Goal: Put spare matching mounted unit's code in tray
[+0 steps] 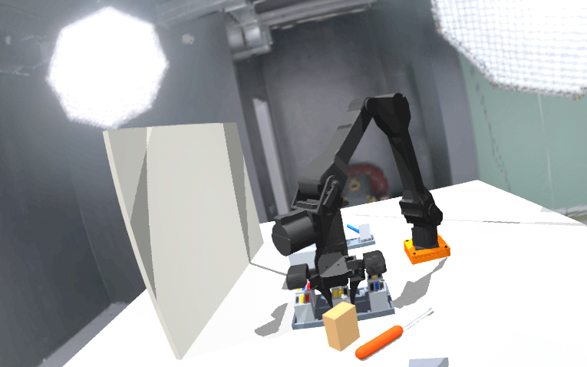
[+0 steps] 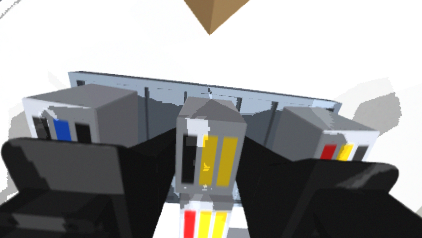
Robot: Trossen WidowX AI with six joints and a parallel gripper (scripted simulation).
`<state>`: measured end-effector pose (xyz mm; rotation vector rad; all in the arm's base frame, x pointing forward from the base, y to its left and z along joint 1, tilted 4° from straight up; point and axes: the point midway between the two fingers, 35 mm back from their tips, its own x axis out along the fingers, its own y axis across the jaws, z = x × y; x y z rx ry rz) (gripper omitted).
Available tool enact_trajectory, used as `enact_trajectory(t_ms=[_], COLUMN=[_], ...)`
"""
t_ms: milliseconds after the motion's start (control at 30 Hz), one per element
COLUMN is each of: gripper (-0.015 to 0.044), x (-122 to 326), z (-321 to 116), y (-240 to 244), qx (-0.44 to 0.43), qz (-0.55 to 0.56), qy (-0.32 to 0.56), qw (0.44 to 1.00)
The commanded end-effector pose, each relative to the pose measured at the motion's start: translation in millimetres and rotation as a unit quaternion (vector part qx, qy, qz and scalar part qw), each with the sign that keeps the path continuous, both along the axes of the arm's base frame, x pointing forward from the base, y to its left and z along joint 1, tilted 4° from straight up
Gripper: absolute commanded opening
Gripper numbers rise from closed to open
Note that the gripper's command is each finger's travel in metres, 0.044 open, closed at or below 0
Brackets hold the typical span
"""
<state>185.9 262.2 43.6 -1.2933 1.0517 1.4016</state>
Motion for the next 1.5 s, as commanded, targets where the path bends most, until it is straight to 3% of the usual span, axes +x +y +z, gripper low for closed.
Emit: enact_trajectory(t_ms=[0,167,600,967,1467], gripper=[0.0,0.0,0.0,0.0,0.0], x=[0,0,1,1,-2], z=[0,4,78,79,150], y=[0,0,-6,-6,-18], qx=[0.0,0.0,0.001,-0.001,0.001], qz=[0.0,0.0,-0.002,-0.004,-0.002], qy=[0.0,0.0,0.0,0.003,0.0], qw=[1.0,1.0,1.0,1.0,1.0])
